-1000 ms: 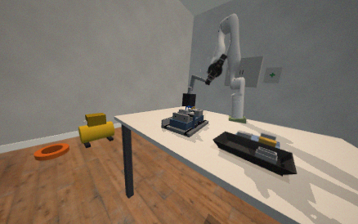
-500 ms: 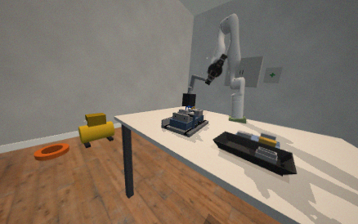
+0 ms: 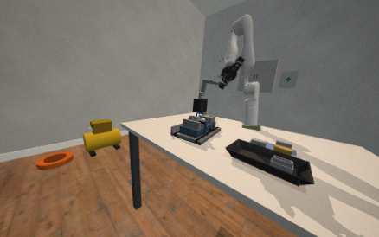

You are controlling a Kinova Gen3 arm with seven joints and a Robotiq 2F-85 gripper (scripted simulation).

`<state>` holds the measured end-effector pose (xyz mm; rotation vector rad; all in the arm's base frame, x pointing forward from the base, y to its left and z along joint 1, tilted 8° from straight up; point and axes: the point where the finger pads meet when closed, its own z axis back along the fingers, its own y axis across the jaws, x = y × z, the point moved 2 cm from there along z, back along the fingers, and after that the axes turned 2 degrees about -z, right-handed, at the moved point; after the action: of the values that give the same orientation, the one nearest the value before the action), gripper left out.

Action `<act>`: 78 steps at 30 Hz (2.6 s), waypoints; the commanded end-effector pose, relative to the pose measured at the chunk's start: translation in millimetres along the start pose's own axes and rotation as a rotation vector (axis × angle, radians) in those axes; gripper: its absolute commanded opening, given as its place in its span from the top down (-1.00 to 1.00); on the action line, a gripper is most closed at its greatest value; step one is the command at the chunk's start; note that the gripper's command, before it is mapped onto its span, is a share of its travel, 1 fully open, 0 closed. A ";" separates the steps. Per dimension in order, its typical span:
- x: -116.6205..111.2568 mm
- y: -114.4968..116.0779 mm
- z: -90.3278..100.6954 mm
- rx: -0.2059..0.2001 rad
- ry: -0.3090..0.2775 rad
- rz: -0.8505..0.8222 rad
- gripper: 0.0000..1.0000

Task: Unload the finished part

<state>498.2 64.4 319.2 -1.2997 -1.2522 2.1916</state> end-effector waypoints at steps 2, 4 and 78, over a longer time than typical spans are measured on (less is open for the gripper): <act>2.6 -4.0 -5.5 -0.017 -0.031 0.038 -1.00; 6.2 -6.3 -8.6 -0.028 -0.057 0.067 -1.00; -65.4 168.8 43.7 -0.069 -1.615 1.758 -1.00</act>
<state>520.8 -96.3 227.6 0.0500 0.1991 4.8290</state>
